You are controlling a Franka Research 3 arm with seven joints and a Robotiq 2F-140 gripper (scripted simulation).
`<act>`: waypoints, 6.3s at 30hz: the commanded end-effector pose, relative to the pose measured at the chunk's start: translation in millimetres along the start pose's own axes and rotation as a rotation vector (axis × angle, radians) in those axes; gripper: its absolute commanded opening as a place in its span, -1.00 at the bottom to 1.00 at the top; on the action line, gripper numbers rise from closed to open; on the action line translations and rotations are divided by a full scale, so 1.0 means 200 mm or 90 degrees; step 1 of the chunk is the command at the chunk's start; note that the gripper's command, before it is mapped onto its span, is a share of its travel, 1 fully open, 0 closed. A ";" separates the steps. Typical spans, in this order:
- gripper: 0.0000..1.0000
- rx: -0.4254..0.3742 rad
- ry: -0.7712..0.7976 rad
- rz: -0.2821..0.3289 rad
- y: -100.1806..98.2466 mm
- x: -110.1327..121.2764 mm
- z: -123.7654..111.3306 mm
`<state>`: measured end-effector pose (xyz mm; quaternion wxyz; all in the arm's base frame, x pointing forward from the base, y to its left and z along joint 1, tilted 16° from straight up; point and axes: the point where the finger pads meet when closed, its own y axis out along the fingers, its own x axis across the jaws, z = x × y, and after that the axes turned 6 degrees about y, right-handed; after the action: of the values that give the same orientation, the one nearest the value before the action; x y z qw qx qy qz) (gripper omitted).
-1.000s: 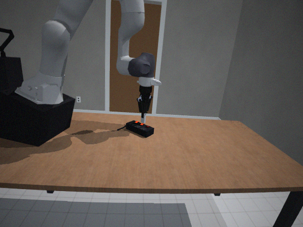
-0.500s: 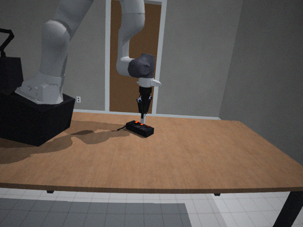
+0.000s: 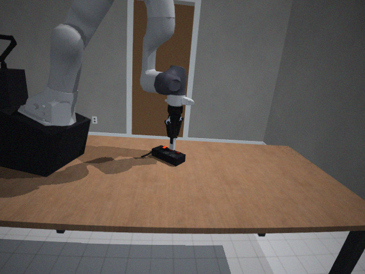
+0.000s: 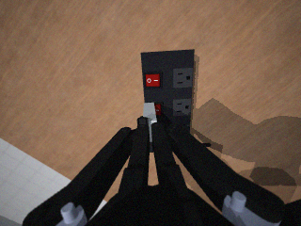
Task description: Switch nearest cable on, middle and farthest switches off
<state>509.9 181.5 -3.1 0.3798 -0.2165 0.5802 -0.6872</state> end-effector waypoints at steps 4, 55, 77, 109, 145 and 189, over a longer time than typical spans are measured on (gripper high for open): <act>-1.00 0.001 0.002 0.001 0.01 0.00 0.00; -1.00 0.001 0.002 0.001 -0.19 0.00 0.00; 1.00 0.001 0.002 0.001 -0.37 0.00 0.00; 1.00 0.001 0.002 0.001 -0.61 0.00 0.00; 1.00 0.001 0.002 0.001 -0.61 0.00 0.00; 1.00 0.001 0.002 0.001 -0.61 0.00 0.00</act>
<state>478.2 186.3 114.9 0.3808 -0.2135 0.5802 -0.6876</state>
